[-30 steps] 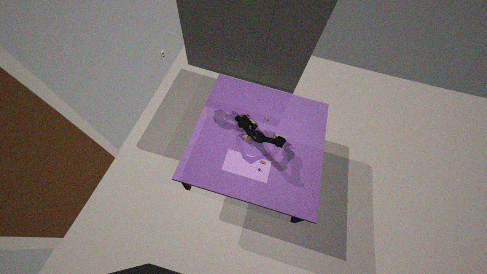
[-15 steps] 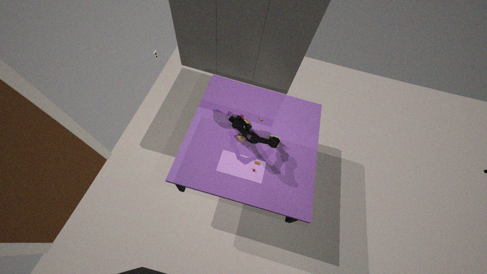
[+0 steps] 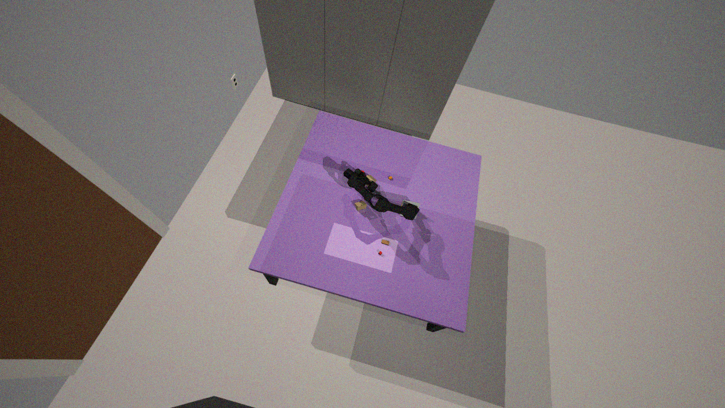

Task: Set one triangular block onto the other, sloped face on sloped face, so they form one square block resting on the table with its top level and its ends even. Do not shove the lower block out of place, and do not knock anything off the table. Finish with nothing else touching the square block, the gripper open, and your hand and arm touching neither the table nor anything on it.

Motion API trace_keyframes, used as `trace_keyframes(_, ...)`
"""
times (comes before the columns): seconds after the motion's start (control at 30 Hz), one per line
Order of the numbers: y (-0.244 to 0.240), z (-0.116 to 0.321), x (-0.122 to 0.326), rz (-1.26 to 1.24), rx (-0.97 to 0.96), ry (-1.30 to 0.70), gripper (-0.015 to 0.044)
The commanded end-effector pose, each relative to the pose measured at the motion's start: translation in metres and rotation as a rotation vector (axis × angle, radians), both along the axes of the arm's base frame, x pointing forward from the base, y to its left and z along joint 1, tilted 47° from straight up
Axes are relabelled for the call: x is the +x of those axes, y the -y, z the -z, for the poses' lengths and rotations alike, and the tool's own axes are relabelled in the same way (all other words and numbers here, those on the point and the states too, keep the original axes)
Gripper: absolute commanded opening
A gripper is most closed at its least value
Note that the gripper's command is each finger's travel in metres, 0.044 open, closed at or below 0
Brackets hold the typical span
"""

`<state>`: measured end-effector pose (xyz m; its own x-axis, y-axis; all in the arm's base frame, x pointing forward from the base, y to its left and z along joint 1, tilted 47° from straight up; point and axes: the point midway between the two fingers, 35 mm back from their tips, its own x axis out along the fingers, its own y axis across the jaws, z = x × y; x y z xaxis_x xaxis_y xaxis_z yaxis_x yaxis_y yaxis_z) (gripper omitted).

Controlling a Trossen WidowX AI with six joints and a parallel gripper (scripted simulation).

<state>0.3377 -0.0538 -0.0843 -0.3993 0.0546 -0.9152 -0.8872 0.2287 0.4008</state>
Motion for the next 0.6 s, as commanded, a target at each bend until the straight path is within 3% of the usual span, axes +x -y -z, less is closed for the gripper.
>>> trace_keyframes(0.0,0.02,-0.021,0.008,0.002,-0.012,0.025,0.0)
trace_keyframes(0.3,0.049,-0.05,0.009,0.002,-0.013,0.023,0.0)
trace_keyframes(0.57,0.05,-0.05,0.009,0.002,-0.013,0.023,0.0)
